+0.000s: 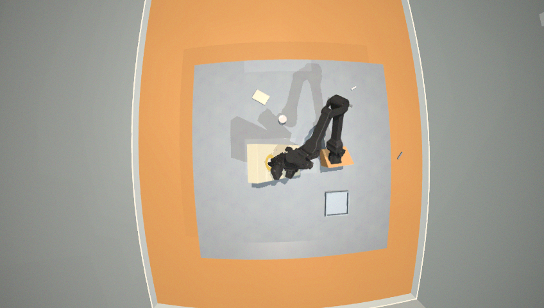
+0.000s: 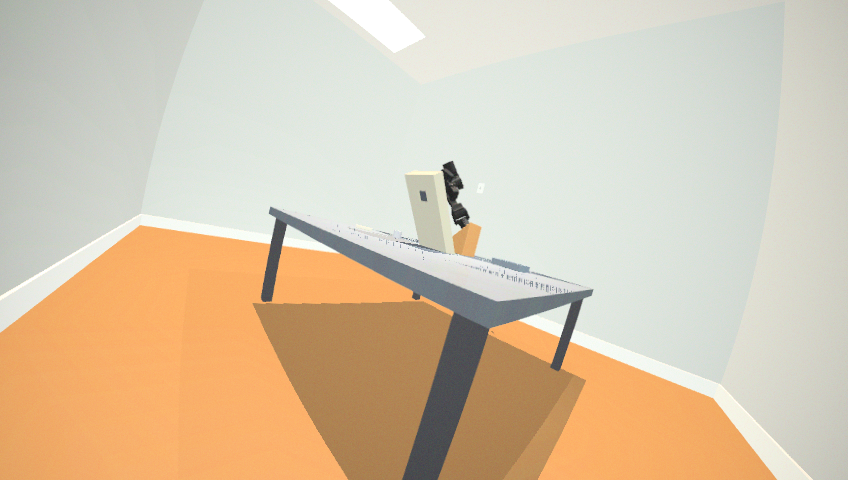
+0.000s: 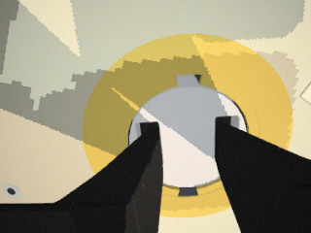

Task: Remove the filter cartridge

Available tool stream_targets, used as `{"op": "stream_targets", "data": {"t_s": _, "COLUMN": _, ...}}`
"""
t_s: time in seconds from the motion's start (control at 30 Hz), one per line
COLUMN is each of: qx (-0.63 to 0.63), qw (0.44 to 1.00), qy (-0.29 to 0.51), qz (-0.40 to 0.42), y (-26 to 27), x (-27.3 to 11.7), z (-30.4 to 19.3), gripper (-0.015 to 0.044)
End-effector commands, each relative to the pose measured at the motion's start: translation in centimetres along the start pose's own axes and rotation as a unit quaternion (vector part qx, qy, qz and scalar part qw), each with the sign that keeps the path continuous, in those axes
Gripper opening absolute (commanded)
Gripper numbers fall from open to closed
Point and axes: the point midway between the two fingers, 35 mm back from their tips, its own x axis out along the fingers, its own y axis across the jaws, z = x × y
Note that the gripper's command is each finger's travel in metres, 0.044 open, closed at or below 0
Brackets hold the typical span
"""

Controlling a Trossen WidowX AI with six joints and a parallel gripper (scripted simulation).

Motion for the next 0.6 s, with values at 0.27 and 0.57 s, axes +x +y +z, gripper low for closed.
{"op": "stream_targets", "data": {"t_s": 0.27, "qx": 0.166, "qw": 0.986, "qy": -0.009, "qz": 0.0, "y": -0.06, "x": 0.9, "z": 0.12, "gripper": 0.0}}
{"op": "stream_targets", "data": {"t_s": 0.57, "qx": 0.317, "qw": 0.948, "qy": -0.009, "qz": 0.001, "y": -0.05, "x": 0.96, "z": 0.12, "gripper": 0.0}}
